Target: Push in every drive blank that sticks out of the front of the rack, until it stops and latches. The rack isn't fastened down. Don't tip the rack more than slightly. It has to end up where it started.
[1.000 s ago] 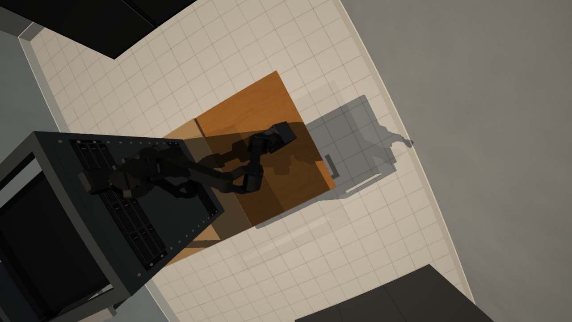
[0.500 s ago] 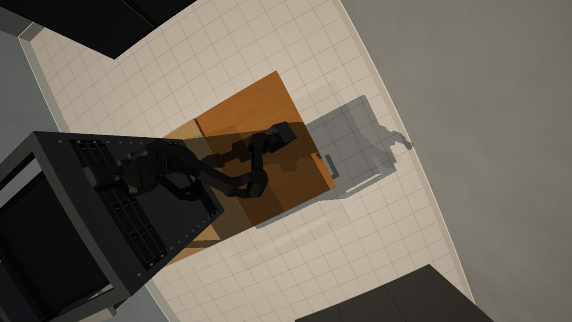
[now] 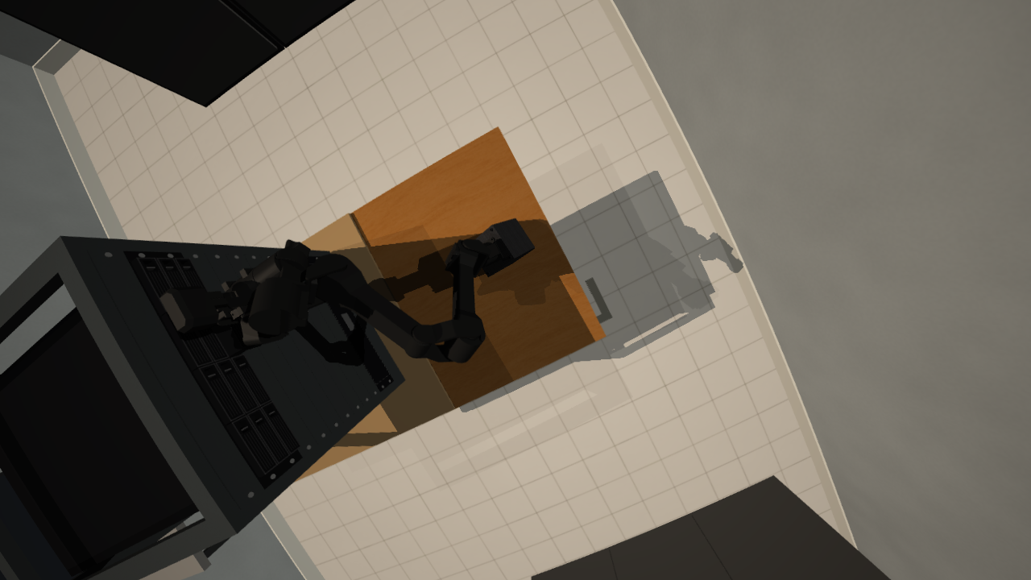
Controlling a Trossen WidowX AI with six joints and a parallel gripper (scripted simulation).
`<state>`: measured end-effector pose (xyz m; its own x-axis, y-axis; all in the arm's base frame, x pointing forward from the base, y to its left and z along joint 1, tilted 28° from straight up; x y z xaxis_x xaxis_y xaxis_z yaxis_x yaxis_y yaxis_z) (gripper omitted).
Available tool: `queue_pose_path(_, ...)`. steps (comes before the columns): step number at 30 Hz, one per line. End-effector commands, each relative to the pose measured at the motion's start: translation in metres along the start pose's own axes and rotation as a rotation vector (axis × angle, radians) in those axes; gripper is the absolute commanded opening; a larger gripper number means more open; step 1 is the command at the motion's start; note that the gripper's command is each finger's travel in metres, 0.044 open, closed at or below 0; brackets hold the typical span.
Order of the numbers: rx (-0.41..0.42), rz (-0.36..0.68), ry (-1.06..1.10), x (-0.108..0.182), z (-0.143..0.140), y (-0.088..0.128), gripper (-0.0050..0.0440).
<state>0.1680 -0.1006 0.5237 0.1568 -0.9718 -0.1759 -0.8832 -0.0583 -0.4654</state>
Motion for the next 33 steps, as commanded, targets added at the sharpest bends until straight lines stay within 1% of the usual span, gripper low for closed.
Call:
queue_pose_path(1, 0.001, -0.006, 0.003, -0.002, 0.004, 0.003, -0.005)
queue_pose_path(7, 0.001, -0.006, 0.003, 0.004, 0.031, 0.008, -0.005)
queue_pose_path(14, 0.002, -0.006, 0.003, 0.004, 0.034, 0.007, -0.005)
queue_pose_path(20, 0.001, -0.006, 0.003, 0.004, 0.034, -0.008, -0.005)
queue_pose_path(33, 0.001, -0.006, 0.003, 0.004, 0.034, -0.009, -0.005)
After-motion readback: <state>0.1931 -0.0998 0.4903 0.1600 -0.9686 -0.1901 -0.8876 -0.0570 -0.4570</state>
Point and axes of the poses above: the point midway between the two fingers, 35 mm back from their tips, its own y axis back along the fingers, its own z axis across the jaws, x = y × z, the point moved 2 cm from there along y, back along the fingers, and after that the axes turned 9 degrees about -y, right-handed, at the moved point
